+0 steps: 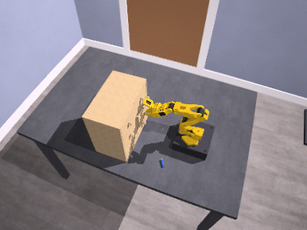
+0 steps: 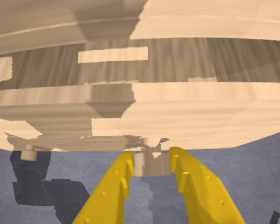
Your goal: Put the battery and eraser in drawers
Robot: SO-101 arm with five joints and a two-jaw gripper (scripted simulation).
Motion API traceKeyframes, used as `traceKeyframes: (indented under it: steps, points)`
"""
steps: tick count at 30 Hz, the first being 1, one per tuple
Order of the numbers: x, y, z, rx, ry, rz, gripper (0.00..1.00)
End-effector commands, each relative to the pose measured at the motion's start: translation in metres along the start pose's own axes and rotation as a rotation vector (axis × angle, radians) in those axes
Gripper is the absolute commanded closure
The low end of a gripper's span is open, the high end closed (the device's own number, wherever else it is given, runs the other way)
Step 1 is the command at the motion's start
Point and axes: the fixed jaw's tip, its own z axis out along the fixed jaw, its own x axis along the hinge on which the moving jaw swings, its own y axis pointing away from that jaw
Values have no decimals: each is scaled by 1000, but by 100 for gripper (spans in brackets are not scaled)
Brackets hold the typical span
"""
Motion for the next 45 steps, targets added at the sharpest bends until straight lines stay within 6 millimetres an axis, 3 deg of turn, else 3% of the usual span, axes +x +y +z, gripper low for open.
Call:
traceKeyframes:
  steps: [1, 45]
  points:
    - [-9, 1, -3, -4, -35, -8, 100]
    - [1, 1, -15, -5, -35, -8, 100]
